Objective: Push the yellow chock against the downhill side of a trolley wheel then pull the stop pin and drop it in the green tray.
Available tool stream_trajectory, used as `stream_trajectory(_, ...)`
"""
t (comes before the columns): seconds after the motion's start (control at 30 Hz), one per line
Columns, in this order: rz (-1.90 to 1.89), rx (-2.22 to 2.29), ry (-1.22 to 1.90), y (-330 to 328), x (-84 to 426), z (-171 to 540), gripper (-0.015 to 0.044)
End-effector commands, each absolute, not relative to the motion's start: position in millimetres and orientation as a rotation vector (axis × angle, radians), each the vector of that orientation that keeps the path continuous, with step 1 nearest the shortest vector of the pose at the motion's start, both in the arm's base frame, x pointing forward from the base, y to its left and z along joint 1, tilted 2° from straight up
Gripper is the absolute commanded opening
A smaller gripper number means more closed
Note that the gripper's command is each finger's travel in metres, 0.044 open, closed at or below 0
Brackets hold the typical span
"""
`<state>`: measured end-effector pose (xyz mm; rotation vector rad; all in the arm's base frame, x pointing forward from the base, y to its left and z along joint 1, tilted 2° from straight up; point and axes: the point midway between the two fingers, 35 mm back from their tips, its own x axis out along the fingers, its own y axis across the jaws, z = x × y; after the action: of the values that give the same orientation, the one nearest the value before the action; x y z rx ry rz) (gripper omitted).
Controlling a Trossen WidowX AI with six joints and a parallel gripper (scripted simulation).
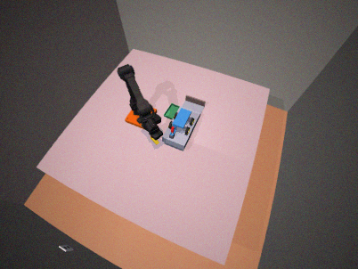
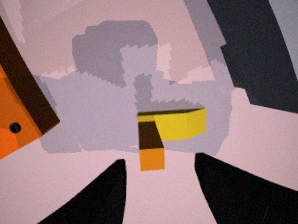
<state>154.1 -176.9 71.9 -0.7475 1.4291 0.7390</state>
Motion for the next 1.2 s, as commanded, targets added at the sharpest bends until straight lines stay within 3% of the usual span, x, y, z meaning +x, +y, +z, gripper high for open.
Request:
stream_trajectory(0.0,0.745,-0.738,1.437,-175,152,63,0.0190)
stream_trajectory(1.17,0.746,-0.738,1.437,-174,151,28,0.0190)
